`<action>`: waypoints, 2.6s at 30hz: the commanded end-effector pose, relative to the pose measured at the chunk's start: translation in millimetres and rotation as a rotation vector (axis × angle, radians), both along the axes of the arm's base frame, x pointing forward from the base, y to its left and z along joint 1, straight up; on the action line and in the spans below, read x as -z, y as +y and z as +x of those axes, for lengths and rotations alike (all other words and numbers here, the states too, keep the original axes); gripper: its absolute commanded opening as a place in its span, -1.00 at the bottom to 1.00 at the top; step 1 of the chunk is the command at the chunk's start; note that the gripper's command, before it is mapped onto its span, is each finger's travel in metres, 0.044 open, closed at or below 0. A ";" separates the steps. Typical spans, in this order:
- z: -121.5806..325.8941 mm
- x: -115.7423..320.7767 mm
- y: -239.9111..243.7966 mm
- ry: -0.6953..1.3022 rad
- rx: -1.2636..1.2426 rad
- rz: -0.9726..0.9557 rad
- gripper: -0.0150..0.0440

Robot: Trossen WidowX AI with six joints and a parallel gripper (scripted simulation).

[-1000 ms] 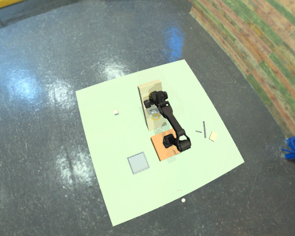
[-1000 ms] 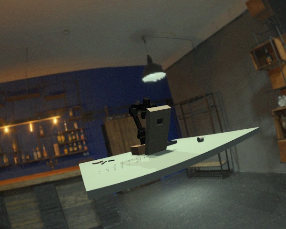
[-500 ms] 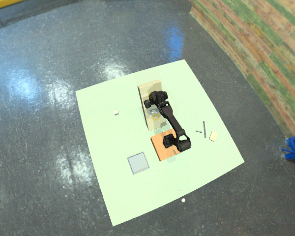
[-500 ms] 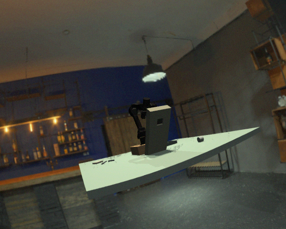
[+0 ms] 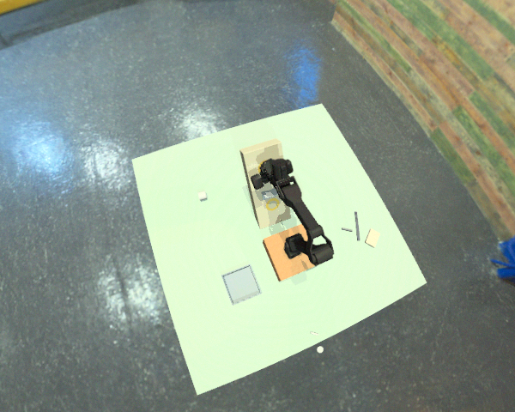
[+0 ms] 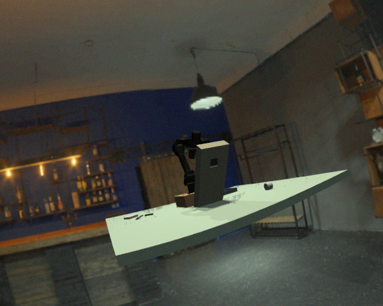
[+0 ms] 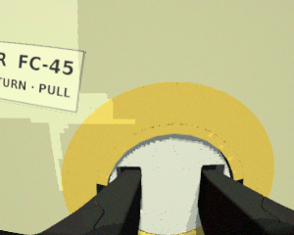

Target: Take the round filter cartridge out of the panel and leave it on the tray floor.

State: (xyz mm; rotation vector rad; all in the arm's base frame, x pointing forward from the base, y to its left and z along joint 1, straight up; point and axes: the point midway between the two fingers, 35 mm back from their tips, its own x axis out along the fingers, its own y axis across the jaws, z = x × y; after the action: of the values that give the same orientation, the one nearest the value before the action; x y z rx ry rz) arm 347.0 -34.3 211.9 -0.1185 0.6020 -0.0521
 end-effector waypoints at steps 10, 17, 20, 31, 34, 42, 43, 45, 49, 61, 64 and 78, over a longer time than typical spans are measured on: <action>-9.4 -8.2 0.9 0.000 0.000 -0.001 -0.49; -39.4 -30.0 3.8 0.001 0.000 -0.002 -0.49; -53.3 -38.2 5.1 0.001 0.000 -0.003 -0.49; -62.7 -37.7 6.0 0.002 0.000 -0.003 -0.49; -67.4 -29.1 6.4 0.002 0.000 -0.003 -0.49; -79.9 -5.1 7.6 0.003 0.000 -0.003 -0.49; -81.5 -2.1 7.8 0.003 0.000 -0.003 -0.49; -84.5 4.1 8.1 0.003 0.000 -0.003 -0.49; -90.5 16.8 8.6 0.004 0.000 -0.003 -0.49; -92.1 23.5 9.3 0.021 -0.003 0.001 -0.10; -92.1 23.5 9.3 0.021 -0.003 0.001 -0.10; -63.1 -35.4 6.0 0.002 0.000 -0.003 -0.10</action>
State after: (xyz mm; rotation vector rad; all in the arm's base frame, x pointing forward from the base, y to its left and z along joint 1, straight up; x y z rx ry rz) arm 270.3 -26.5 221.3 -0.1203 0.6096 -0.0494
